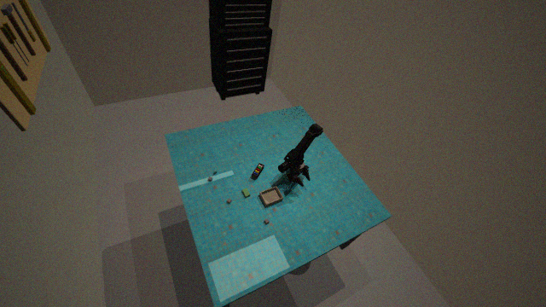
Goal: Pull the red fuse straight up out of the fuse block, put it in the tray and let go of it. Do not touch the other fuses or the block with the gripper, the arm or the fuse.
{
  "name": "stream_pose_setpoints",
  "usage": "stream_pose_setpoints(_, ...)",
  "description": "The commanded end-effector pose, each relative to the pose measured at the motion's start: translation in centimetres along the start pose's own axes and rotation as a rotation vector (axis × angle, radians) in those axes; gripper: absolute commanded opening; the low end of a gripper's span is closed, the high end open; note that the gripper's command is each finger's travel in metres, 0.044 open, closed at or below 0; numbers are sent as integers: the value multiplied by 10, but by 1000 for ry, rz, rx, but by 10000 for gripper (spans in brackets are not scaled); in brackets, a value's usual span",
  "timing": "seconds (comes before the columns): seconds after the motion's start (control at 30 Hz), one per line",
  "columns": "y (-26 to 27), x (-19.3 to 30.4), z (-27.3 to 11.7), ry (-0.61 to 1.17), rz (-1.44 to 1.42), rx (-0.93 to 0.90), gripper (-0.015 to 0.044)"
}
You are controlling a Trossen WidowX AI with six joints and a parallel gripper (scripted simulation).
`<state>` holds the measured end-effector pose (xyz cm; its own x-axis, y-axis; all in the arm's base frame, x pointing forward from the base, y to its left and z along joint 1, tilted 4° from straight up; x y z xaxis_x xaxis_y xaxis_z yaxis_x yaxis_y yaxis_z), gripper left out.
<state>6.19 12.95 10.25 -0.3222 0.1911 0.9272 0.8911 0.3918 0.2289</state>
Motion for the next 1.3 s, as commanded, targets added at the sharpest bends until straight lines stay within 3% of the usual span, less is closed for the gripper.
stream_pose_setpoints(0.0,0,1,0,0,0,0,400)
stream_pose_setpoints(0.2,3,17,-6,0,0,0,400)
stream_pose_setpoints(0.4,50,6,-31,-273,-93,-49,242)
stream_pose_setpoints(0.63,112,-15,-98,-696,-188,-9,71)
stream_pose_setpoints(1.0,155,-48,-238,-1198,-178,294,71)
stream_pose_setpoints(1.27,155,-50,-245,-1215,-173,314,71)
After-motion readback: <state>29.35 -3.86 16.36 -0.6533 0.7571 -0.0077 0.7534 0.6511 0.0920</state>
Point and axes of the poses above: the point midway between the two fingers, 35 mm back from their tips, its own z axis out along the fingers, its own y axis across the jaws, x = y × z, the point moved 5 cm from there along -z, back along the fingers
